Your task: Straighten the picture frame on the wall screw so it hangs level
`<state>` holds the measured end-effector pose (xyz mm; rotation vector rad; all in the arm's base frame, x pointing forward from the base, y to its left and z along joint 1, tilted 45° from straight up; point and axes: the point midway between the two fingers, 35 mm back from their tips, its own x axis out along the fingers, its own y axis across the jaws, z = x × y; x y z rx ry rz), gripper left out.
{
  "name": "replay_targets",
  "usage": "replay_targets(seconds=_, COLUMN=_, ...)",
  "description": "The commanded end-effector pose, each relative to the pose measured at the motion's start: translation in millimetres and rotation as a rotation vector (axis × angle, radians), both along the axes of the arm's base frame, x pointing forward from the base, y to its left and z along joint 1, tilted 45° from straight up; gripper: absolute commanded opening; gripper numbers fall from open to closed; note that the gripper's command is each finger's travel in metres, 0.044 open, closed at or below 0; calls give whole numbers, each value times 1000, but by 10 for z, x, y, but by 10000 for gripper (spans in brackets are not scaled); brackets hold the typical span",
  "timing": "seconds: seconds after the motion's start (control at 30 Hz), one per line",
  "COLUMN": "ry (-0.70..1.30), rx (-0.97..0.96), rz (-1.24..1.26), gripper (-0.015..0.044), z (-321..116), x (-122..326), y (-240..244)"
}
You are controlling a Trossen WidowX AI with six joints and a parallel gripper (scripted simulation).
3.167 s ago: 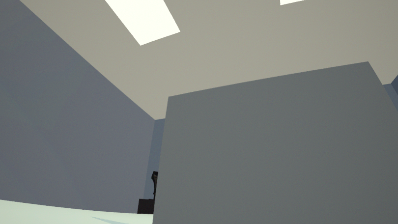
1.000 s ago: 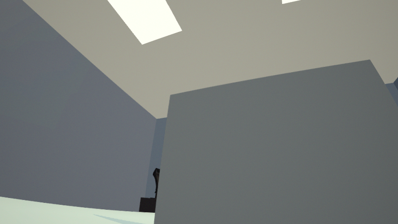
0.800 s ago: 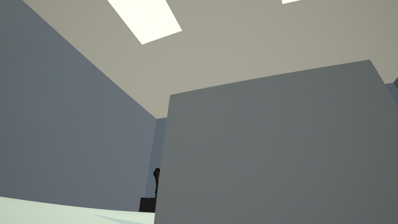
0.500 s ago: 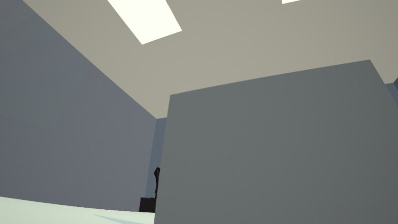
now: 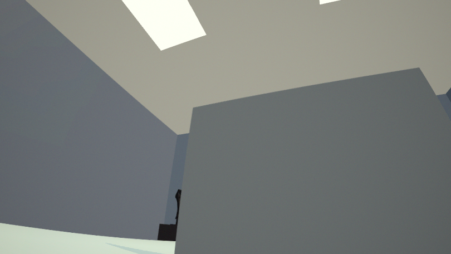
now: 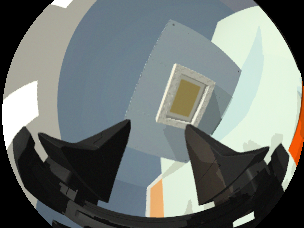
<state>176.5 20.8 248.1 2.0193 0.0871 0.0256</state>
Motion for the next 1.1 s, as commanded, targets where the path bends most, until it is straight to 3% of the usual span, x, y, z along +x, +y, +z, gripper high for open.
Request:
replay_targets(seconds=0.0, ry=-3, rx=7, rz=-4, gripper=260, z=8, x=-7, y=-8)
replay_targets(seconds=0.83, ry=-3, rx=7, rz=-4, gripper=260, z=8, x=-7, y=-8)
replay_targets(seconds=1.07, ry=-10, rx=152, rz=11, gripper=260, z=-196, x=490, y=167)
